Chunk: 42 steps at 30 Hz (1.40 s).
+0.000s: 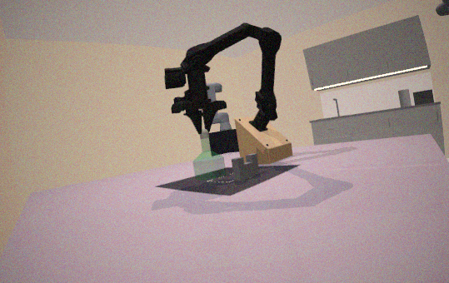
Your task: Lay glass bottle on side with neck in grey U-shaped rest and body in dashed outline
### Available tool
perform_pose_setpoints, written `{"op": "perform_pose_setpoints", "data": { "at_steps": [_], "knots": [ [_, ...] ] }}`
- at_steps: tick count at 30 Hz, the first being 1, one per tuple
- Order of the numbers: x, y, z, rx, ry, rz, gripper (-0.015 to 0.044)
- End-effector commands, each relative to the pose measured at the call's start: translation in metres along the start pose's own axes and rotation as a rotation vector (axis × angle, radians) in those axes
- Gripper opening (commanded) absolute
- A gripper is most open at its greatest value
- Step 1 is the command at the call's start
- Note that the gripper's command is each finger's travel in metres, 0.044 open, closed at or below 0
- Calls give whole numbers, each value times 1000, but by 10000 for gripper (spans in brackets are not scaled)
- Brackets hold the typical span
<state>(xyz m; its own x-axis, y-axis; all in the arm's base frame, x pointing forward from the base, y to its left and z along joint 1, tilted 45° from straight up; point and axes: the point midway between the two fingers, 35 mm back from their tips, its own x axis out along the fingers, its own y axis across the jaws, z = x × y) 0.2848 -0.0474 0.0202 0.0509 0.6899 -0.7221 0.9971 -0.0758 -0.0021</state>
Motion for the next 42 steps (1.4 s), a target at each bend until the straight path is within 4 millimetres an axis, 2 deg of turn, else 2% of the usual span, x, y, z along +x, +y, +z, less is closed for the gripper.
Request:
{"op": "perform_pose_setpoints", "data": {
  "at_steps": [1, 42],
  "knots": [
    [0, 0, -1, 0, 0, 0, 112],
    [-8, 1, -38, 3, -67, -18, 112]
  ]
}}
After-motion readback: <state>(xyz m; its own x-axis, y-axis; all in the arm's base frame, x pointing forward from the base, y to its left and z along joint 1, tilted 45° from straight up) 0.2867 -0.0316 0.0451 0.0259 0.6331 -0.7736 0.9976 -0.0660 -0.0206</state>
